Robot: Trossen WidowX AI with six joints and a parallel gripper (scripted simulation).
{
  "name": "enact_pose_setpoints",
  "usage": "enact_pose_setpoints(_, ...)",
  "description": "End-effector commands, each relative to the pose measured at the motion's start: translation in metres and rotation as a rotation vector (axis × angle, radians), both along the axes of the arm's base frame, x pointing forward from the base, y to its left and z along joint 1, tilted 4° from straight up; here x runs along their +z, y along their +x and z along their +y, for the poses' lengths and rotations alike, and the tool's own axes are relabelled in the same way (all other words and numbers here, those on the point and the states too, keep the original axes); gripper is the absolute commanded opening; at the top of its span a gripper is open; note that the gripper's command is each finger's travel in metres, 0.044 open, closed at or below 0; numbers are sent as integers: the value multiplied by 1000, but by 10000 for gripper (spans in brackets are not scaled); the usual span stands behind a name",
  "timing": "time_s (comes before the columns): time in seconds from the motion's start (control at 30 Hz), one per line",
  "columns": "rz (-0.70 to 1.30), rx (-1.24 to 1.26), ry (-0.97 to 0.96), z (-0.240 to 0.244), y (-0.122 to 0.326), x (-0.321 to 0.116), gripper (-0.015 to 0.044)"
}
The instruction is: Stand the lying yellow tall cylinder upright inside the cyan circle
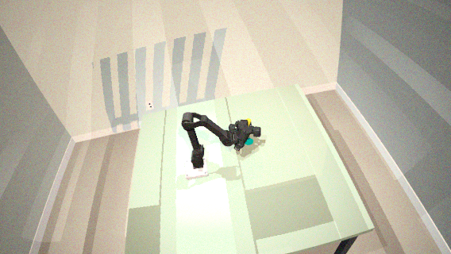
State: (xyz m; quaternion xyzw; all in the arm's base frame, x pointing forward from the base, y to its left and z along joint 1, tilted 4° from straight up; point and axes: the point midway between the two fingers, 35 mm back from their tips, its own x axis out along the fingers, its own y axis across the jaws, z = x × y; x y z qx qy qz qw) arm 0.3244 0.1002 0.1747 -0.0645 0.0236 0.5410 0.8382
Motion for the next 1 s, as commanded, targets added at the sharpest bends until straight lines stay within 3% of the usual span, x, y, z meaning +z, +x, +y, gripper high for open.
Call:
enact_pose_setpoints(0.0,-6,14,11,-1,-6,-1,105)
enact_pose_setpoints(0.77,-26,30,20,-3,-13,-2,105)
enact_pose_setpoints(0.97,-26,30,20,-4,-8,-18,105)
